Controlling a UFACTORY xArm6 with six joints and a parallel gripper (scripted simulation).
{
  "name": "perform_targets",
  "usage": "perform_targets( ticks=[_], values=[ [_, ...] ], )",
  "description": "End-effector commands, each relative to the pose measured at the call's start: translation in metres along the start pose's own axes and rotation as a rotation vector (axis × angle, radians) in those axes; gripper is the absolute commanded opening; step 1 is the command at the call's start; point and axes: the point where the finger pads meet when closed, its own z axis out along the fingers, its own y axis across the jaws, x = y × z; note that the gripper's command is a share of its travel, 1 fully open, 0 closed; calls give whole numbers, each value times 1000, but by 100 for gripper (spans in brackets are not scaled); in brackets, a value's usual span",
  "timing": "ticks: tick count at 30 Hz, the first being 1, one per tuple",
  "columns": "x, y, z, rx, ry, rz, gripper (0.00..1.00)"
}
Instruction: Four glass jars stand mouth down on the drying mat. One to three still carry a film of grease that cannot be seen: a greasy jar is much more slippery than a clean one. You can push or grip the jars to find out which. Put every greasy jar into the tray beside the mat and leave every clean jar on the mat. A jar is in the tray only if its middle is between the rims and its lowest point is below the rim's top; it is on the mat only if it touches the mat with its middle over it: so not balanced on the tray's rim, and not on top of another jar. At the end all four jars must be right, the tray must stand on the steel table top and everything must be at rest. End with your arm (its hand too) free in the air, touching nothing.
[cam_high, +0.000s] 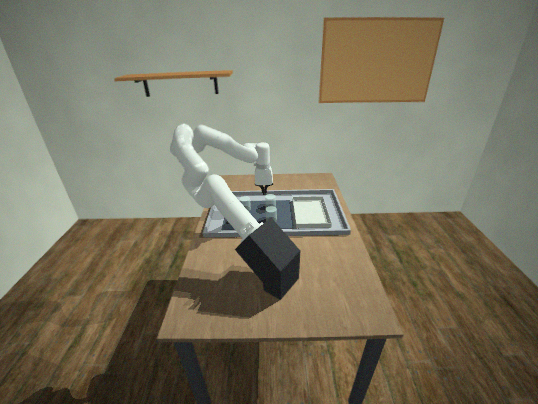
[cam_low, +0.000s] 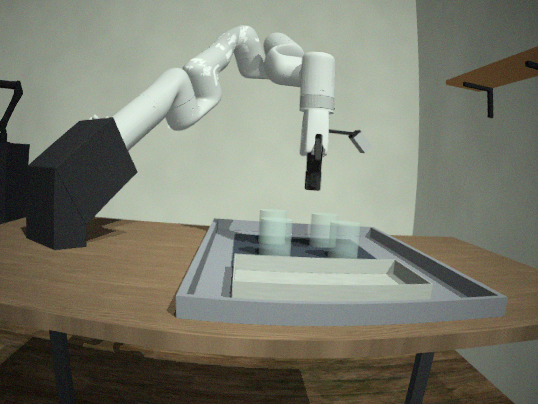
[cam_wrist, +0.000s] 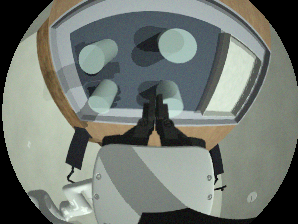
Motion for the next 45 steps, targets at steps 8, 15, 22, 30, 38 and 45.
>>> perform_targets(
  ticks=[8,15,22,30,38,45],
  values=[
    [9,35,15,3,0,-2,0],
    [9,35,49,3,0,-2,0],
    [9,35,77,3,0,-2,0],
    [9,35,77,3,0,-2,0],
    [10,35,77,3,0,-2,0],
    [10,35,77,3,0,-2,0]
  ],
)
